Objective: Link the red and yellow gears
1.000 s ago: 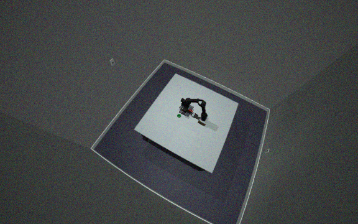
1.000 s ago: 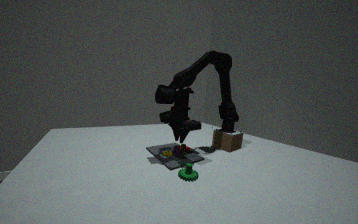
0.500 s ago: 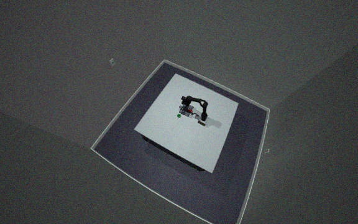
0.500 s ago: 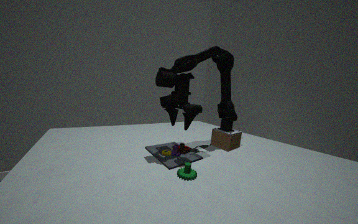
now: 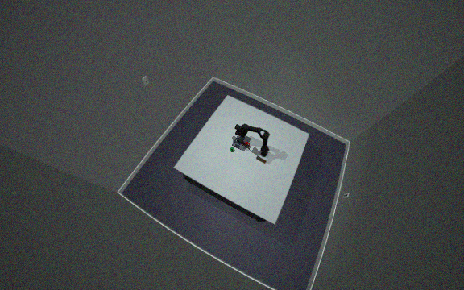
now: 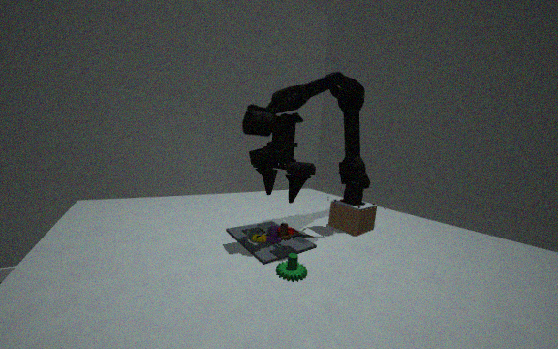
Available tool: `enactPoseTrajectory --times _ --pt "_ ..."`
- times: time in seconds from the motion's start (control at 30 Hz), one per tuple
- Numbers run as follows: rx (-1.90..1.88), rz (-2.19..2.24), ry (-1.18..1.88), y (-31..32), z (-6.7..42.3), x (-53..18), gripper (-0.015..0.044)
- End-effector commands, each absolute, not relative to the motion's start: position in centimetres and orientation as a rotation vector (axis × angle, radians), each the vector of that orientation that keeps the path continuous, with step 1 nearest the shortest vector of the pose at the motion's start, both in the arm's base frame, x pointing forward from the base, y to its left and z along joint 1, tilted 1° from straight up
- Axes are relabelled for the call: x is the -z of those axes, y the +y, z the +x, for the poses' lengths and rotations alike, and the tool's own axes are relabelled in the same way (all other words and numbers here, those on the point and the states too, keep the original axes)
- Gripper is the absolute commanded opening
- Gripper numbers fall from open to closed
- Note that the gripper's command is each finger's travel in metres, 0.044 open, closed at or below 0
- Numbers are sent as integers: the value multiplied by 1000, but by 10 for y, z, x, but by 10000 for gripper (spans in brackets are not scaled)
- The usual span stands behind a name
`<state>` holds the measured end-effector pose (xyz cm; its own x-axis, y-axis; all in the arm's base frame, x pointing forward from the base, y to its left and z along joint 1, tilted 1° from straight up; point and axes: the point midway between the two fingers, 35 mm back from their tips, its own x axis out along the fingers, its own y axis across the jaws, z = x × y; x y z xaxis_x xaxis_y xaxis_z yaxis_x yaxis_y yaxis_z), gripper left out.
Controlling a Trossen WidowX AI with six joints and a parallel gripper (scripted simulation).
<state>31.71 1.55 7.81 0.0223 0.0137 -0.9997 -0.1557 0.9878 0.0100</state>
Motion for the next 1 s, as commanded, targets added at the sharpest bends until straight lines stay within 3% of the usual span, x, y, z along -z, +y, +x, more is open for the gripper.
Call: enactPoseTrajectory --times 0.0,0.83,0.97 --pt "-129 -110 1540 15 318 -80 440" --pt "-129 -110 1540 15 318 -80 440" --pt "-133 -108 1538 53 314 -85 440"
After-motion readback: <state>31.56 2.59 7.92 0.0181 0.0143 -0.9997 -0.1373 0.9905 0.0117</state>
